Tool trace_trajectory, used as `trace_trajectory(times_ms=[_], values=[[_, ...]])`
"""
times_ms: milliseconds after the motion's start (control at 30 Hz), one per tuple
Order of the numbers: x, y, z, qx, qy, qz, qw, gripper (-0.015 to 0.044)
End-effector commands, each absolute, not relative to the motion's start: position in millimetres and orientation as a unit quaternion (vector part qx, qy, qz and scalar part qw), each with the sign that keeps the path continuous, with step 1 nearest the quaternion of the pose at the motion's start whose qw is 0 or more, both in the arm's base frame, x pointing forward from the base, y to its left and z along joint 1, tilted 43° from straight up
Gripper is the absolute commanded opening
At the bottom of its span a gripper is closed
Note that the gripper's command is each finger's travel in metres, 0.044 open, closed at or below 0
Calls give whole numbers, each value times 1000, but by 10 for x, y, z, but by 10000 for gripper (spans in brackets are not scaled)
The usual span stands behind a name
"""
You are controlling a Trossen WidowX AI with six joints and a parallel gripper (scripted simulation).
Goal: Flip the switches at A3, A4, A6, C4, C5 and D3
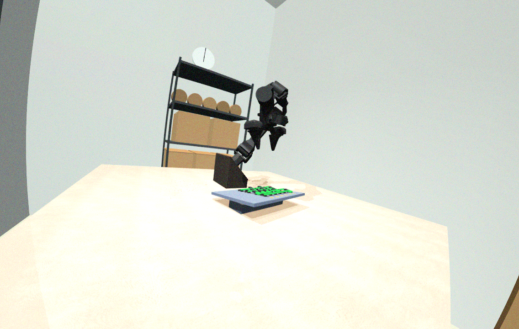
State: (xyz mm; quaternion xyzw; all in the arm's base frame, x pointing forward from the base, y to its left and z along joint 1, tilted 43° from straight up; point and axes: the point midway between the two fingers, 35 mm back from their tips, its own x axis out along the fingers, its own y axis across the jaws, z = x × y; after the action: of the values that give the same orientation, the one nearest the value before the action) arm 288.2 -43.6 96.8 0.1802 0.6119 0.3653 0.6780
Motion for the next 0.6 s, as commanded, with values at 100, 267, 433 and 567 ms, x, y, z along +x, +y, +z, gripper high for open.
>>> trace_trajectory(times_ms=[100, 267, 433, 567], values=[[3151, -167, 817, 170, 611, 361, 684, 295], [3548, 440, 606, 163, 600, 367, 692, 164], [3560, 466, 599, 163, 600, 367, 692, 32], [3572, 697, 376, 159, 608, 370, 685, 0]])
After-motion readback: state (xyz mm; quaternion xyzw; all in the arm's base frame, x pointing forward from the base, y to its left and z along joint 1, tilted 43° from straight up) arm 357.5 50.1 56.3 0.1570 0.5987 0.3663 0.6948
